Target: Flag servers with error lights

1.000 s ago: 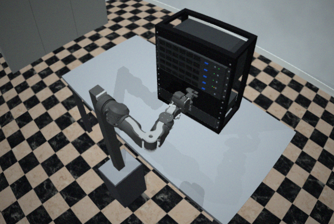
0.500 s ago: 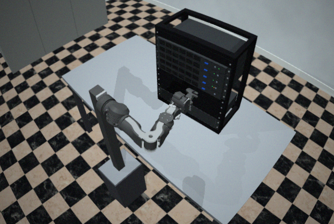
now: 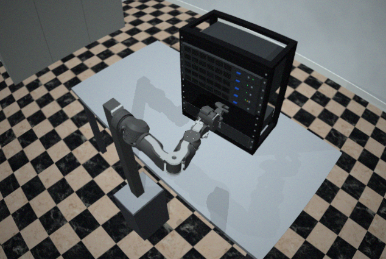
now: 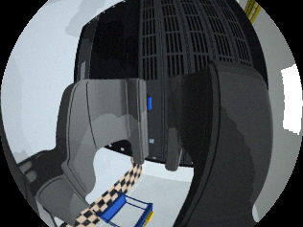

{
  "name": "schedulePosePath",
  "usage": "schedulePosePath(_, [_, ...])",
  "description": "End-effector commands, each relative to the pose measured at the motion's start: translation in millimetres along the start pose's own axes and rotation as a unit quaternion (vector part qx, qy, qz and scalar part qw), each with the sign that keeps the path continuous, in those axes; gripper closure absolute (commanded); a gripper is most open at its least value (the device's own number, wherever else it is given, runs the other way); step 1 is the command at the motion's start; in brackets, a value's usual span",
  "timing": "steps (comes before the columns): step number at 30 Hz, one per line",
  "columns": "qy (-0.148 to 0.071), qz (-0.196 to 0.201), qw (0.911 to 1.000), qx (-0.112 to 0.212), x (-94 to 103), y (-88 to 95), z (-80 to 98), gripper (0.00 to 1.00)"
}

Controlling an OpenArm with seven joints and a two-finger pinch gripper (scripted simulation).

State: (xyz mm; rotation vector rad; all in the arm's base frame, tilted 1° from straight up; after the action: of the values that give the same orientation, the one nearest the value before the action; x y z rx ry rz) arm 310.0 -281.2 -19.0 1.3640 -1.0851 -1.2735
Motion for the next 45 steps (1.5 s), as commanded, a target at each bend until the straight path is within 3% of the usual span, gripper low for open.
schedulePosePath(1, [0.001,0.0,1.0,0.001,0.0,-0.2,-0.6,0.9])
schedulePosePath(9, [0.0,0.0,1.0,-0.002,0.1,-1.0,-12.5,0.9])
schedulePosePath(20, [0.001,-0.001,1.0,-0.003,-0.1,-1.8,-66.8,0.9])
schedulePosePath(22, [0.001,-0.001,1.0,-0.003,-0.1,-1.8,-66.8,0.9])
schedulePosePath(28, [0.001,-0.001,1.0,-0.003,-0.1,-2.2,-88.6,0.9])
schedulePosePath(45, [0.001,-0.001,1.0,-0.003,-0.5,-2.3,-93.3,0.9])
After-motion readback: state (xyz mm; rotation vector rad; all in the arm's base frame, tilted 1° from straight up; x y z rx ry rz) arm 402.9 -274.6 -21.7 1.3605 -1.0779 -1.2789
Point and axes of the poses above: the point where the finger pads meet when closed, its own z axis back along the fingers, its own y axis across the jaws, x = y × z, the point moved 6 cm from there along z, back along the fingers, and after that the axes turned 10 degrees about -z, right-handed, at the moved point
